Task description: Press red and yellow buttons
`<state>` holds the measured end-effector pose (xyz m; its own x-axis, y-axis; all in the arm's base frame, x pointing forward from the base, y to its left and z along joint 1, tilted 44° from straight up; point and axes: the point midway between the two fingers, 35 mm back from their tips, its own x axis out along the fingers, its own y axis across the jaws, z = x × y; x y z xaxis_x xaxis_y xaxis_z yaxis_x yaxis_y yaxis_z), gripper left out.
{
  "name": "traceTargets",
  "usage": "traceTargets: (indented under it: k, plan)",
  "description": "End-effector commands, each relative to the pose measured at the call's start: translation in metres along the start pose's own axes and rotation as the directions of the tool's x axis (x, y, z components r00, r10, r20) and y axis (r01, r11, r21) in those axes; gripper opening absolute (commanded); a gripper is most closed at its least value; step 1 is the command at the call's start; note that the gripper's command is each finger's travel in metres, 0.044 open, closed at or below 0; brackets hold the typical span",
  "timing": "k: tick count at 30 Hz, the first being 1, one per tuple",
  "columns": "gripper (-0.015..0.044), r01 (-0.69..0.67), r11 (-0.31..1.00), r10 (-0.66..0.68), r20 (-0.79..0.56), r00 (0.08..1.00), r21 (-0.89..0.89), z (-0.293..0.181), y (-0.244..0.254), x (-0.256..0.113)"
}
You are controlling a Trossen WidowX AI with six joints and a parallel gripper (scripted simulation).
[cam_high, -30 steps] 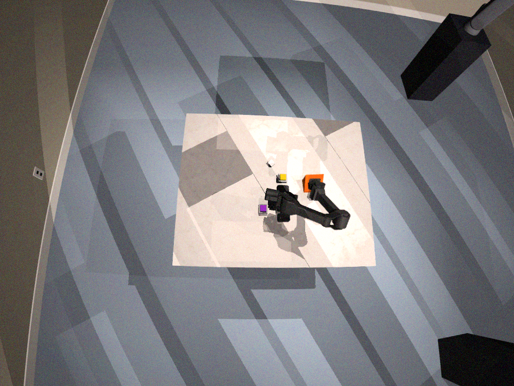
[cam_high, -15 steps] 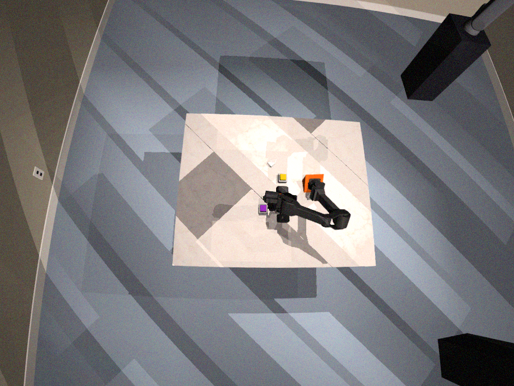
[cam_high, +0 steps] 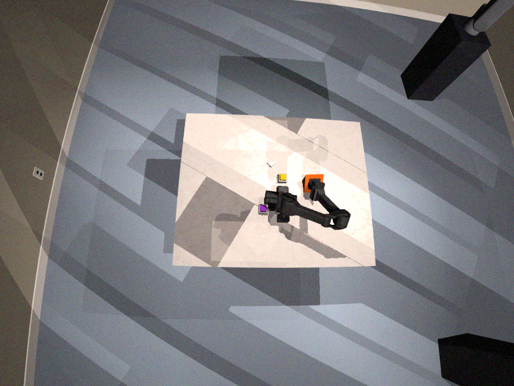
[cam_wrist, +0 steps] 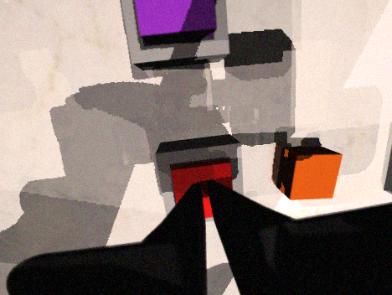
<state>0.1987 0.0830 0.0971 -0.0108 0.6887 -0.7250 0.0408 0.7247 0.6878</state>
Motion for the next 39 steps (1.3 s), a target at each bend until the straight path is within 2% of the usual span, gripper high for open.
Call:
traceTargets:
  k: [1, 7, 12, 16, 21, 27, 33, 39]
  plan:
    - [0.002, 0.0, 1.0, 0.0, -0.002, 1.0, 0.001, 0.0, 0.0, -0.015]
    - [0.002, -0.002, 1.0, 0.002, -0.003, 1.0, 0.015, -0.001, -0.001, -0.039]
    - [0.002, 0.001, 0.998, -0.002, 0.012, 1.0, 0.069, -0.002, -0.001, -0.091]
    - [0.002, 0.002, 0.997, -0.003, 0.013, 1.0, 0.071, -0.001, -0.004, -0.093]
    - [0.002, 0.027, 0.998, -0.028, 0.009, 1.0, 0.05, 0.007, -0.083, -0.098]
    - [0.002, 0.006, 1.0, -0.006, -0.006, 1.0, 0.009, -0.018, -0.175, -0.094]
    - [0.002, 0.005, 1.0, -0.005, -0.006, 1.0, 0.008, -0.019, -0.178, -0.091]
    - [0.002, 0.004, 1.0, -0.004, -0.005, 1.0, 0.007, -0.019, -0.178, -0.033]
